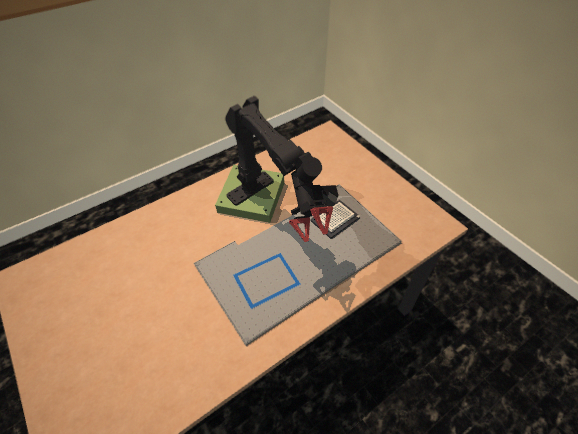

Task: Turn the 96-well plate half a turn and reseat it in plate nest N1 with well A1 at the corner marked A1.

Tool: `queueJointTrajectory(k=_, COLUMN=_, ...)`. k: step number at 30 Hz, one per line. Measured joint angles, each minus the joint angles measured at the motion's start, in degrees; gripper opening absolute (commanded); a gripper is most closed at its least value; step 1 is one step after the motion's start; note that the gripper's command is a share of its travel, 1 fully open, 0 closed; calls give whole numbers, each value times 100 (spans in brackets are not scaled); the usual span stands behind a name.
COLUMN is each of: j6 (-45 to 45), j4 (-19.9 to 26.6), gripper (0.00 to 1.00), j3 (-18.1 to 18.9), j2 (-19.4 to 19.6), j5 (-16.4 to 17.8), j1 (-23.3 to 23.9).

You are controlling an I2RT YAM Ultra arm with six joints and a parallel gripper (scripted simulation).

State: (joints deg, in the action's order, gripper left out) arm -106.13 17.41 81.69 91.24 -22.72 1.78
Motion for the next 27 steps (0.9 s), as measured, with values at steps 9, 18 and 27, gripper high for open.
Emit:
queueJointTrajectory(k=9, j6=0, j4=0, gripper=100, j3=0, j2=0, j5=0, j1=0)
queueJointTrajectory(k=18, j6=7, j4=24, gripper=100, j3=11, j2=7, j5=13, j1=0)
queueJointTrajectory(k=27, j6=341, j4=474, gripper=100, j3=114, j2=203, j5=232, j1=-282)
